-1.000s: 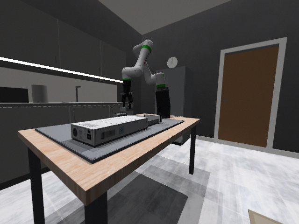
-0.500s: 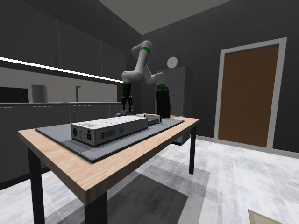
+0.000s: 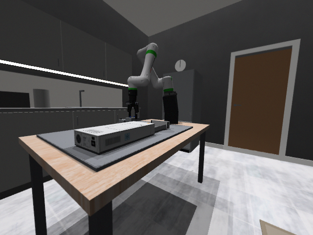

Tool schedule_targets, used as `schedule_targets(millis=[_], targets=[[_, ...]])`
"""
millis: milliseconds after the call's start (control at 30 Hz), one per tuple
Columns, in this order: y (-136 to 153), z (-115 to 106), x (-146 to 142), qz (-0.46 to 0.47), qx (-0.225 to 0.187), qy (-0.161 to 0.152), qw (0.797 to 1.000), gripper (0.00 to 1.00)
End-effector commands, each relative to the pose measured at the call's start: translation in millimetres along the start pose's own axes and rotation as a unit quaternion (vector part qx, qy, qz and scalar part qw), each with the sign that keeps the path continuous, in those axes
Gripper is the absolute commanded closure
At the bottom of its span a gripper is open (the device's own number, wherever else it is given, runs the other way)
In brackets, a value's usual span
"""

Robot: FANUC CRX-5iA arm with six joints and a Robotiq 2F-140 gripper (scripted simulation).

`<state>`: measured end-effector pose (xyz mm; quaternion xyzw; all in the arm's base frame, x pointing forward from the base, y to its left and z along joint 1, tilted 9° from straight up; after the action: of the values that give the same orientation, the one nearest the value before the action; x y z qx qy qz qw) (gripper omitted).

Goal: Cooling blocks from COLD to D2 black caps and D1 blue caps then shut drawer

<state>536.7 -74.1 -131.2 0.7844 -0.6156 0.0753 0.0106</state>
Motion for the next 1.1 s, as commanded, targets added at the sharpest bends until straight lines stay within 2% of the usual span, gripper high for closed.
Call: schedule_targets(millis=[0, 567, 1067], targets=[[-1, 1, 0, 0.0, 0.001, 0.0, 1.0, 0.9], [-1, 9, 0, 0.0, 0.001, 0.0, 1.0, 0.9], [-1, -2, 0, 0.0, 0.001, 0.0, 1.0, 0.9]])
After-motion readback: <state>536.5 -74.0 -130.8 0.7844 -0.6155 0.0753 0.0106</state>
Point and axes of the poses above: the point where the finger pads meet when closed, its own z axis out along the fingers, its own x axis across the jaws, y = z × x, the point moved 5 cm from there along -z, back along the fingers, and after that the axes turned 2 degrees about -z, right-handed, at the moved point
